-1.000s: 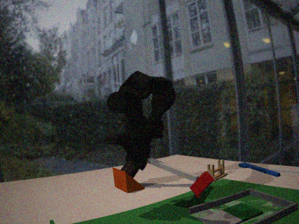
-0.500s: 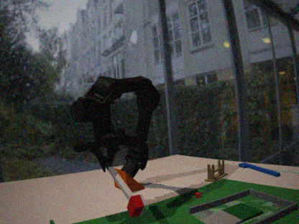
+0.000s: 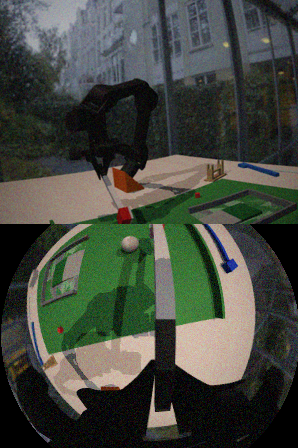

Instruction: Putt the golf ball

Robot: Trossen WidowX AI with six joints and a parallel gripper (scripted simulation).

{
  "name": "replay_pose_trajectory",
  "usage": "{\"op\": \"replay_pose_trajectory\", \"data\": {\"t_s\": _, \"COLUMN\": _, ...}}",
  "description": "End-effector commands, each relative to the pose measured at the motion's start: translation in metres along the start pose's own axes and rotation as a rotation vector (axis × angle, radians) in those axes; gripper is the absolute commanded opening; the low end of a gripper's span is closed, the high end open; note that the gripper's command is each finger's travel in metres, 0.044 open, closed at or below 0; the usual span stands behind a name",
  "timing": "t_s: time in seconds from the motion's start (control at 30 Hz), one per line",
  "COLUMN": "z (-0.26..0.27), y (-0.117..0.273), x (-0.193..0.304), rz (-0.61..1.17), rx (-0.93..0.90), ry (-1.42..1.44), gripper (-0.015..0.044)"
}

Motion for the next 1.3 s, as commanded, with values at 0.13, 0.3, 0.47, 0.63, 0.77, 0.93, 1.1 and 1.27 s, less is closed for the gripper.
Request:
{"op": "replay_pose_trajectory", "data": {"t_s": 0.13, "z": 0.000, "y": -0.019, "x": 0.000, "rz": -0.006, "rx": -0.006, "ry": -0.006, "gripper": 0.0000}}
{"op": "replay_pose_trajectory", "data": {"t_s": 0.3, "z": 0.000, "y": -0.025, "x": 0.000, "rz": -0.006, "rx": -0.006, "ry": -0.006, "gripper": 0.0000}}
{"op": "replay_pose_trajectory", "data": {"t_s": 0.47, "z": 0.000, "y": -0.033, "x": 0.000, "rz": -0.006, "rx": -0.006, "ry": -0.006, "gripper": 0.0000}}
{"op": "replay_pose_trajectory", "data": {"t_s": 0.63, "z": 0.001, "y": -0.041, "x": 0.000, "rz": -0.006, "rx": -0.006, "ry": -0.006, "gripper": 0.0000}}
{"op": "replay_pose_trajectory", "data": {"t_s": 0.77, "z": 0.001, "y": -0.048, "x": 0.000, "rz": -0.006, "rx": -0.006, "ry": -0.006, "gripper": 0.0000}}
{"op": "replay_pose_trajectory", "data": {"t_s": 0.93, "z": 0.001, "y": -0.046, "x": 0.000, "rz": 0.002, "rx": -0.003, "ry": 0.000, "gripper": 0.0000}}
{"op": "replay_pose_trajectory", "data": {"t_s": 1.1, "z": 0.001, "y": -0.046, "x": 0.000, "rz": 0.002, "rx": -0.003, "ry": 0.000, "gripper": 0.0000}}
{"op": "replay_pose_trajectory", "data": {"t_s": 1.27, "z": -0.003, "y": -0.046, "x": 0.000, "rz": 0.001, "rx": -0.003, "ry": 0.000, "gripper": 0.0000}}
Point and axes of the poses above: the point midway between the two fingers, 35 mm back from their tips, its own y axis back along the fingers, its own z axis across the jaws, x = y × z, the point moved 4 cm from there along y, back along the fingers, and after that the axes turned 6 degrees about y, right-handed, at the moved point
